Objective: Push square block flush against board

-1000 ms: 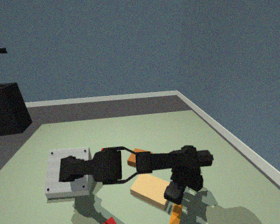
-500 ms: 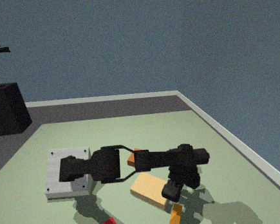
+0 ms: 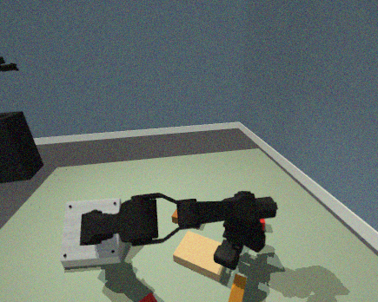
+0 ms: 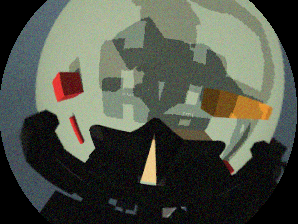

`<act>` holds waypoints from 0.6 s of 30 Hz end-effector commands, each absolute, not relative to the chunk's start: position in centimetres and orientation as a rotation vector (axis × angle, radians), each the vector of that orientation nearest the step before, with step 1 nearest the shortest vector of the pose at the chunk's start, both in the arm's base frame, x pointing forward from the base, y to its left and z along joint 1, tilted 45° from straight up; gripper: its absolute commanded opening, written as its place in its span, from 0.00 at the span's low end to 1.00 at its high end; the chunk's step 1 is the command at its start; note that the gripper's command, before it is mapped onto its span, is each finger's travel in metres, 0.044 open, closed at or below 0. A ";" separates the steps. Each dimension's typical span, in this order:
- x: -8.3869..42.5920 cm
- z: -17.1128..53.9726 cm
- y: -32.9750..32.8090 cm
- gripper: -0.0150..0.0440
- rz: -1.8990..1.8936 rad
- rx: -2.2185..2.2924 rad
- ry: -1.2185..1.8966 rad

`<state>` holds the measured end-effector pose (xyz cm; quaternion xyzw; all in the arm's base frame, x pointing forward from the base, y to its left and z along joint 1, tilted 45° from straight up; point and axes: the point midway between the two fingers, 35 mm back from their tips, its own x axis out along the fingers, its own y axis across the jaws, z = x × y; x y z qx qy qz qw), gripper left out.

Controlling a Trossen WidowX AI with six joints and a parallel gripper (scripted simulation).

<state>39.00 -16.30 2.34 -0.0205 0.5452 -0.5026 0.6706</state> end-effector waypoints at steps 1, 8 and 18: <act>38.4 1.9 -16.0 0.25 -1.133 -0.045 1.237; 37.9 1.6 -15.6 0.25 -1.133 -0.045 1.237; 37.0 1.2 -15.0 0.25 -1.133 -0.045 1.238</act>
